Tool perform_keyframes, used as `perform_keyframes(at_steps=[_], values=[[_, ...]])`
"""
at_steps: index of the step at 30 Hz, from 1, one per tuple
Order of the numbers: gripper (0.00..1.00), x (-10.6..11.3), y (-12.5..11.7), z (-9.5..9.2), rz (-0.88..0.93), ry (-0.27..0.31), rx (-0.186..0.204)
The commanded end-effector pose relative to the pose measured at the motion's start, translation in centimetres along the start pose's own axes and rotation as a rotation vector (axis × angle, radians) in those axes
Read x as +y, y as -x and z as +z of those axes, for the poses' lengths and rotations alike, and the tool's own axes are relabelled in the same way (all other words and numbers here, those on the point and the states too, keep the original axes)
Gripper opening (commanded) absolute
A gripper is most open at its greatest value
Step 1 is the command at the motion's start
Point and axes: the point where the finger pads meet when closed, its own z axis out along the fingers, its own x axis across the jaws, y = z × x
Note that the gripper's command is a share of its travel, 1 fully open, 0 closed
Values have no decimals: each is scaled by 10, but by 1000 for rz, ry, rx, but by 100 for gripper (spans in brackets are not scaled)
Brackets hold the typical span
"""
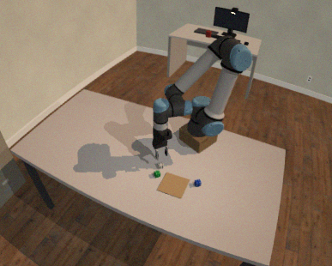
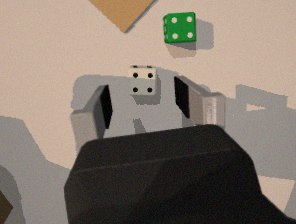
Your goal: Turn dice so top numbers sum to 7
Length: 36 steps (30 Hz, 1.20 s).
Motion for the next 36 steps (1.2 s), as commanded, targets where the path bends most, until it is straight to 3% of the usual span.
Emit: perform_keyframes(at_steps=[1, 21, 22, 36], values=[[100, 1, -2, 1, 66, 3, 1], [100, 2, -3, 2, 143, 3, 1], [87, 2, -3, 2, 143, 3, 1], [87, 2, -3, 2, 143, 3, 1]])
